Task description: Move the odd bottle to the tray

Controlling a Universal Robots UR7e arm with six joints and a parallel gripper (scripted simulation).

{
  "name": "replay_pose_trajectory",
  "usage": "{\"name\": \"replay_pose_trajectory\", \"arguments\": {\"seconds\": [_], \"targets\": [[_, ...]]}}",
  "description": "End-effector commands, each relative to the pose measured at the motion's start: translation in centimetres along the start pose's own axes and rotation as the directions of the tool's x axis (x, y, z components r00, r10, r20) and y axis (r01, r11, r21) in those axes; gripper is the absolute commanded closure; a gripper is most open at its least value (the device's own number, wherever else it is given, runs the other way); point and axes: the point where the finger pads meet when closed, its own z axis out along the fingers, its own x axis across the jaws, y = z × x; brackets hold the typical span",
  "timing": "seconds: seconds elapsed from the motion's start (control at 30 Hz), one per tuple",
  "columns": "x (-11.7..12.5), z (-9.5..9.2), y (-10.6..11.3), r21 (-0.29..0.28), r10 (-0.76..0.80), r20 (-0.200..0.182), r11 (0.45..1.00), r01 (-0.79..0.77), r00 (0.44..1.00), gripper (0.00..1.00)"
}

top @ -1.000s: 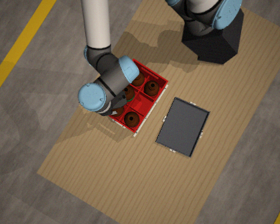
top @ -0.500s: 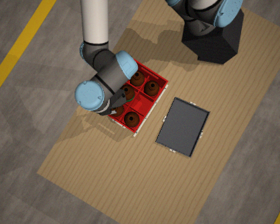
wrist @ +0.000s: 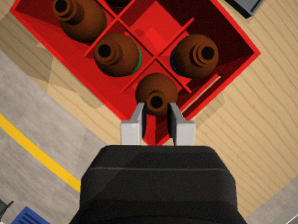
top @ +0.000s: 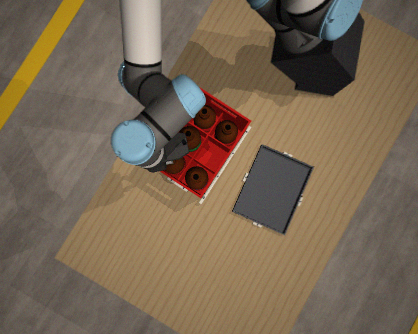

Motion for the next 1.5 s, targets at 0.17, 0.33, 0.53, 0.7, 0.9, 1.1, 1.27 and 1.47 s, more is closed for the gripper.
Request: {"name": "replay_pose_trajectory", "arguments": {"seconds": [0.17,0.33,0.53,0.7,0.9,1.1,1.27,1.47], "targets": [[0.0,0.0,0.0,-0.001,0.000,-0.001,1.000,0.000,1.000,1.00],[0.0,0.0,0.0,-0.001,0.000,-0.001,1.000,0.000,1.000,1.00],[0.0,0.0,0.0,-0.001,0.000,-0.001,1.000,0.000,1.000,1.00],[0.0,0.0,0.0,-0.001,0.000,-0.001,1.000,0.000,1.000,1.00],[2.8,0.0,-2.5,0.002,0.001,-0.002,1.000,-0.001,1.000,1.00],[6.1,0.0,-6.0,-0.001,0.001,-0.001,1.000,-0.001,1.000,1.00],[6.4,0.0,-6.3,-0.001,0.000,-0.001,1.000,0.000,1.000,1.00],[6.4,0.0,-6.3,-0.001,0.000,-0.001,1.000,0.000,1.000,0.00]]}}
